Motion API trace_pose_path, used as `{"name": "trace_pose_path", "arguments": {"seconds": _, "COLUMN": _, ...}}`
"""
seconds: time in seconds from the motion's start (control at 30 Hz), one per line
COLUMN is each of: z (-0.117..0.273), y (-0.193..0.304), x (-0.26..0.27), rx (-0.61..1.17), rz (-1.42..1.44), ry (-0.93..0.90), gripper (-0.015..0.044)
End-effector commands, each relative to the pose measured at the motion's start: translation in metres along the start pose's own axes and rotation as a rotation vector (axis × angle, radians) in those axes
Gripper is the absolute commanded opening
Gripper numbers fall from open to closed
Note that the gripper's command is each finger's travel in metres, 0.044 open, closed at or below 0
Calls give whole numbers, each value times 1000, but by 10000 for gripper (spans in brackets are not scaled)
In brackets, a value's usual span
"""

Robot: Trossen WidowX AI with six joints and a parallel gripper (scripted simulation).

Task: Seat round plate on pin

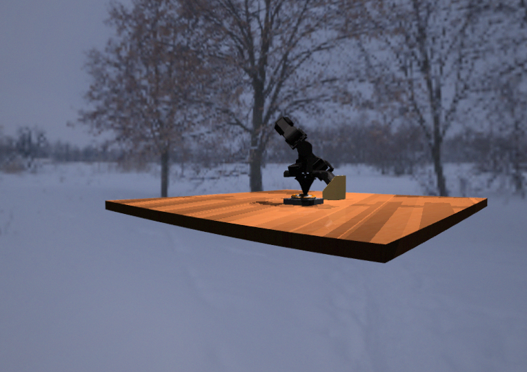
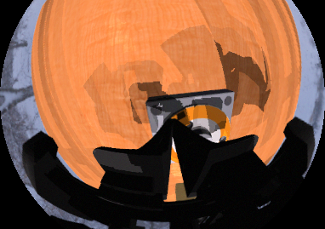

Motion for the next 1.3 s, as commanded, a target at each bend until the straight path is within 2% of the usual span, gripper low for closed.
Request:
{"name": "trace_pose_path", "arguments": {"seconds": 0.0, "z": -2, "y": -3, "x": -7, "rx": 3, "rz": -2, "ry": 7, "gripper": 0}}
{"name": "trace_pose_path", "arguments": {"seconds": 1.27, "z": 1, "y": -9, "x": -42, "rx": 3, "rz": -2, "ry": 9, "gripper": 0}}
Point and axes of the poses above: the point midway between the two fingers, 35 mm back from their tips, its own z axis back along the fingers, its own x axis across the jaws, y = z × x, the point moved 8 cm from there along z, back along the fingers, and after that the axes turned 5 degrees about z, right-handed, at the moved point
